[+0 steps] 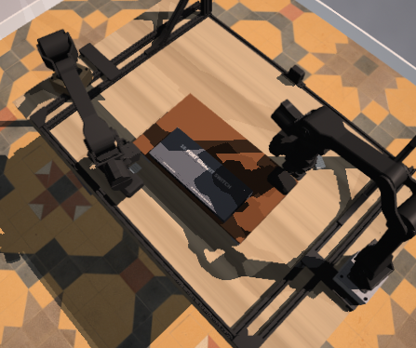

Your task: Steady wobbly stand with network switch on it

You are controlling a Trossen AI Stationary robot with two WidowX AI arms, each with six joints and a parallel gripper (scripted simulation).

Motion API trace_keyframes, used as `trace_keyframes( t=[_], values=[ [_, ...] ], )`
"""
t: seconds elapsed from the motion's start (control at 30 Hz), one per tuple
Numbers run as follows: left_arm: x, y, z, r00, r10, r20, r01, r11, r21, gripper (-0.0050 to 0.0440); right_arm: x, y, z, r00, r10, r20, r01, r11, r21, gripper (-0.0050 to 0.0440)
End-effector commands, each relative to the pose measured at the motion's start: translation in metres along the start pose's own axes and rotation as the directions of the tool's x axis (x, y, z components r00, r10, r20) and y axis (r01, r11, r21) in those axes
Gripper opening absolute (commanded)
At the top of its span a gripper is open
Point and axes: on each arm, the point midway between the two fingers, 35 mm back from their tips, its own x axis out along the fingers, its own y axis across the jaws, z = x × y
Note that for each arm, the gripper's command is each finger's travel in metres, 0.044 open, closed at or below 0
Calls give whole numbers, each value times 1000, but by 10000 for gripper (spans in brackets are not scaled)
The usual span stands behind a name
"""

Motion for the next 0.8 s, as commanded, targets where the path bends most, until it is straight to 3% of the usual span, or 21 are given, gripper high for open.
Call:
trace_keyframes(
  t=[0.0, 0.57, 0.6, 0.77],
  values=[
    [0, 0, 0, 1000, 0, 0, 0, 1000, 0, 0, 3, 0, 0, 1000, 3, -3, -3, 1000, -4, 0],
    [0, 0, 0, 1000, 0, 0, 0, 1000, 0, 0, 3, 0, 0, 1000, 3, -3, -3, 1000, -4, 0],
    [0, 0, 0, 1000, 0, 0, 0, 1000, 0, 0, 2, 0, 0, 1000, 2, 1, -2, 1000, 0, 239],
    [0, 0, 0, 1000, 0, 0, 0, 1000, 0, 0, 2, 0, 0, 1000, 2, 1, -2, 1000, 0, 239]
  ],
)
